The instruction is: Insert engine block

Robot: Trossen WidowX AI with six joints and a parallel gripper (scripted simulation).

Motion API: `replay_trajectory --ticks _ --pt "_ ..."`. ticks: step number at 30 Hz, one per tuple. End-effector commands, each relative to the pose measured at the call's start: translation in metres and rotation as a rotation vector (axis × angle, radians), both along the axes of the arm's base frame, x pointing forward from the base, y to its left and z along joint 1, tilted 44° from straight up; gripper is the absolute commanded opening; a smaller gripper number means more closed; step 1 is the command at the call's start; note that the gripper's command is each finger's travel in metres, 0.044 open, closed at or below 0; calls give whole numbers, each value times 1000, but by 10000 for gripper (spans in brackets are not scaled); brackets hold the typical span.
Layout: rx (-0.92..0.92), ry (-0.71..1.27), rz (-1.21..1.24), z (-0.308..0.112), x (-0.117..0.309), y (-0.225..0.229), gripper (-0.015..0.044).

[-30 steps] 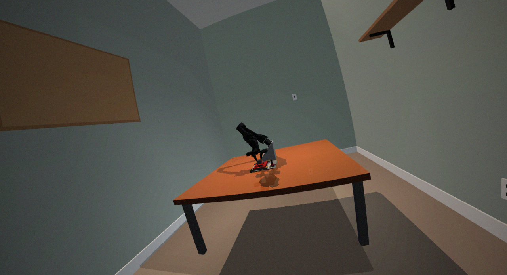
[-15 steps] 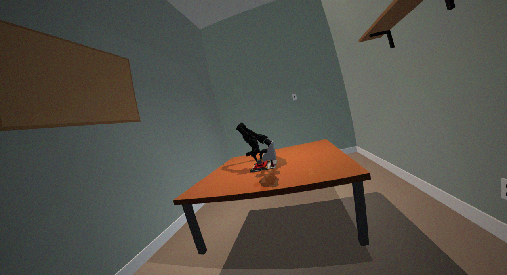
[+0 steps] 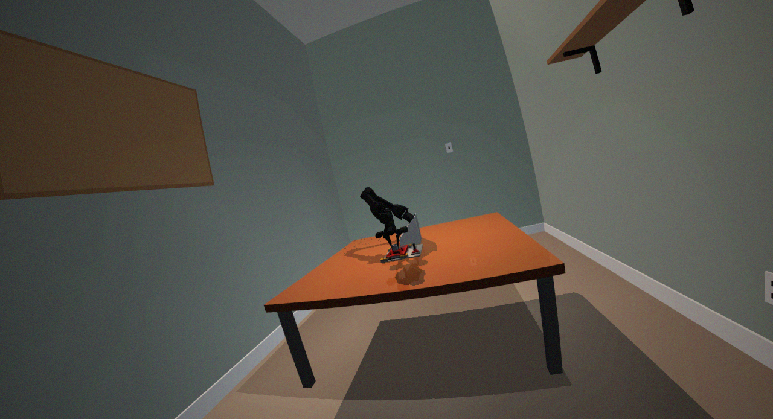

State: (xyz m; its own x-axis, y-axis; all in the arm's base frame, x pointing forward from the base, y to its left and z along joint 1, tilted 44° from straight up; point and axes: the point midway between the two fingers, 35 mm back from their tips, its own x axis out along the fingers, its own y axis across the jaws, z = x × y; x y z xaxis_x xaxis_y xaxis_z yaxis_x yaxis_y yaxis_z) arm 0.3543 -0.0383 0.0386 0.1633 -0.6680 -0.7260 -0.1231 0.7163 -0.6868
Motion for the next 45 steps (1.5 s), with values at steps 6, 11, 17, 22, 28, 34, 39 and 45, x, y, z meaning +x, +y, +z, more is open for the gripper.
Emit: replay_trajectory --ticks 6,11,17,22,28,34,39,45 --pt "9 -52 -55 -1 0 -2 160" --pt "-1 -9 -9 -2 1 -2 160" --pt "-1 -9 -8 -2 1 -3 160" --pt "1 -20 -21 -3 1 -4 160" --pt "2 -25 -26 -4 1 -4 160" --pt "2 -21 -22 -5 1 -5 160" --pt "0 -17 -17 -5 1 -6 160" --pt "0 -17 -18 -6 1 -7 160"
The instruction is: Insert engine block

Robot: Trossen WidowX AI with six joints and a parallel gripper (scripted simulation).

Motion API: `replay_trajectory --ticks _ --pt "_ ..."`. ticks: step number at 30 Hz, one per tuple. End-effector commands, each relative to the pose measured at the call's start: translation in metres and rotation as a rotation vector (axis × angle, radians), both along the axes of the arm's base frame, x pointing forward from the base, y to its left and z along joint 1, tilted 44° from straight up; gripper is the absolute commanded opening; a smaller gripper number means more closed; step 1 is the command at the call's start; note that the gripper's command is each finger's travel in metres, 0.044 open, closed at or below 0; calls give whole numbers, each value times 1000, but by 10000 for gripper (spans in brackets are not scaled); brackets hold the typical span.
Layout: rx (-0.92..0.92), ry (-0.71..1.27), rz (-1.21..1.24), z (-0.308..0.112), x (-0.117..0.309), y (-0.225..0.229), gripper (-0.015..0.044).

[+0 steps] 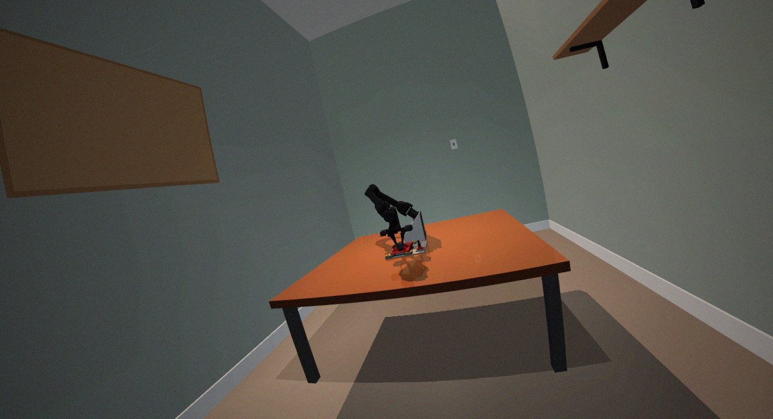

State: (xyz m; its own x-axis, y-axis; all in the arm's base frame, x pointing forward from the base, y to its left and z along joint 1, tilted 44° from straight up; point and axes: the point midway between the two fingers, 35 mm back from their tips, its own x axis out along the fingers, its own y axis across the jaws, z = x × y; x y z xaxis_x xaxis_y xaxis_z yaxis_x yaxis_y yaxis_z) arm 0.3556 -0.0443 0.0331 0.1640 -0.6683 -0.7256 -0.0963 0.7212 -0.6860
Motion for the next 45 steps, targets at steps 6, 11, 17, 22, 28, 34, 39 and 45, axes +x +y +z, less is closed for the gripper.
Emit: replay_trajectory --ticks 6,11,17,22,28,34,39,45 --pt "-3 1 1 -1 0 -2 160" --pt "-3 0 1 -2 0 -2 160" --pt "-3 1 1 -3 1 -3 160" --pt "-3 1 1 -4 1 -4 160" --pt "-3 0 0 -4 1 -4 160" --pt "-3 0 0 -5 1 -5 160" --pt "-3 0 0 -6 1 -6 160" --pt "-3 0 0 -7 1 -7 160"
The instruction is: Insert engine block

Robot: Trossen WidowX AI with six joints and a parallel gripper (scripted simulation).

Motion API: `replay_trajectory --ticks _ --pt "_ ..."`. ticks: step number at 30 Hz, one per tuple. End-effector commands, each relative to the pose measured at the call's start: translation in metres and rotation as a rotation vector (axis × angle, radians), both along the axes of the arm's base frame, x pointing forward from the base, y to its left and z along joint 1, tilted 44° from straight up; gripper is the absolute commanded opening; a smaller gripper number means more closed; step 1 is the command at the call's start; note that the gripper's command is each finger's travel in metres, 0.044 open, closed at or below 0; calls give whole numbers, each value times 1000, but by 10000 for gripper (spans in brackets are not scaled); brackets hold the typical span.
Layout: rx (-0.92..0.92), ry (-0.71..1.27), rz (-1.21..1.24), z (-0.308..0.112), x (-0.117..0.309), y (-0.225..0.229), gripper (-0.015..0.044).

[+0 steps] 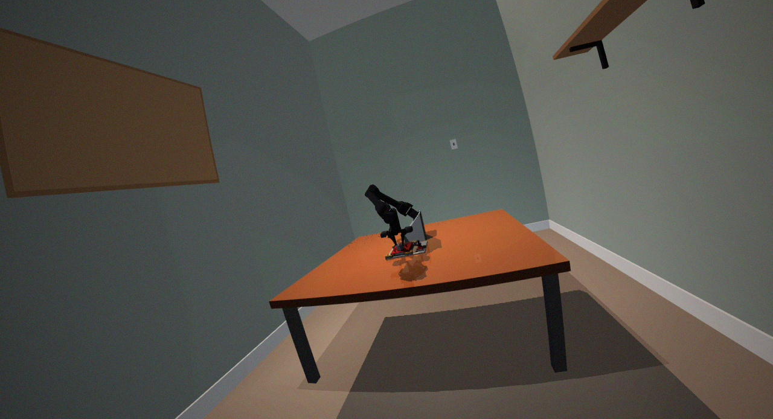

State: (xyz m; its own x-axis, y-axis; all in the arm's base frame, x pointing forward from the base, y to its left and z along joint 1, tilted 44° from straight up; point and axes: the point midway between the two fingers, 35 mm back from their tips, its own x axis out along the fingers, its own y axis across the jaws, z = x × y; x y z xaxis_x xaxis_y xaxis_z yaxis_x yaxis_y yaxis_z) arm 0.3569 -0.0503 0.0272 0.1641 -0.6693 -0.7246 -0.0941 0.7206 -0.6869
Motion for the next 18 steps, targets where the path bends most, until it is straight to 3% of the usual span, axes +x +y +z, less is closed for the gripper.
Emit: replay_trajectory --ticks 1,18 --pt "-2 2 2 -1 0 -1 160" --pt "-3 2 2 -3 1 -3 160"
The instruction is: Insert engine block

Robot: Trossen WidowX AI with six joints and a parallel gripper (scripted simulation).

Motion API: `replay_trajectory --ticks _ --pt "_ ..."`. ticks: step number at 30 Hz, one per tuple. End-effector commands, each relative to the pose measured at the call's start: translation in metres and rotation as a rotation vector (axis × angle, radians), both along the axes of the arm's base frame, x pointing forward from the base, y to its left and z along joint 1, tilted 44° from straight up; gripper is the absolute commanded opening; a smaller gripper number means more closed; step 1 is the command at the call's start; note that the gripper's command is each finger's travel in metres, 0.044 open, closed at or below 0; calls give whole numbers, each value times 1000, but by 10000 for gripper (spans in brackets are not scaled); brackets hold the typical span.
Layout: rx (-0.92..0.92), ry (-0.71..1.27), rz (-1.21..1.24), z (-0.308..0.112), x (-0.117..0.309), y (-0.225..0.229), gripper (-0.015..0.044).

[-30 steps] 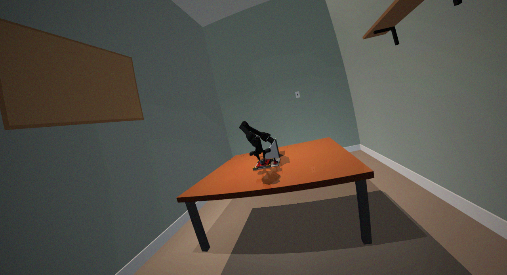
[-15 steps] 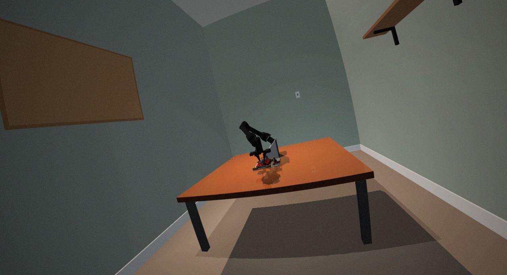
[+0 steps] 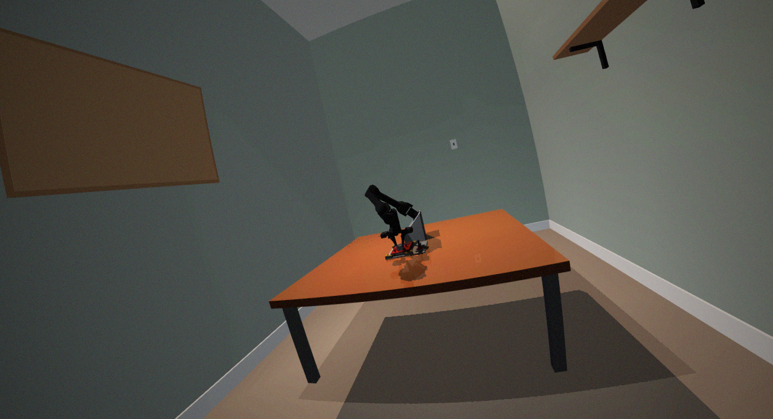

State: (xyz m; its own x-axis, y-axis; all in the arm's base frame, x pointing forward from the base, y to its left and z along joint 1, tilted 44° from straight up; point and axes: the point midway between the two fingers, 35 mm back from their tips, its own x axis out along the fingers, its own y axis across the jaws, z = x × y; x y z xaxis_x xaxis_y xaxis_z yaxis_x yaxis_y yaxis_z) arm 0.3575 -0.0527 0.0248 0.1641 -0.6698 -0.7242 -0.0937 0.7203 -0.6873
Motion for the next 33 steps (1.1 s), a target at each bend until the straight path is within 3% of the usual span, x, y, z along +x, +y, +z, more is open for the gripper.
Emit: replay_trajectory --ticks 1,11,22,33 --pt "-2 2 2 -1 0 -1 160" --pt "-2 2 2 -2 0 -2 160" --pt "0 0 0 -1 0 -1 440" --pt "-1 0 0 1 0 1 440"
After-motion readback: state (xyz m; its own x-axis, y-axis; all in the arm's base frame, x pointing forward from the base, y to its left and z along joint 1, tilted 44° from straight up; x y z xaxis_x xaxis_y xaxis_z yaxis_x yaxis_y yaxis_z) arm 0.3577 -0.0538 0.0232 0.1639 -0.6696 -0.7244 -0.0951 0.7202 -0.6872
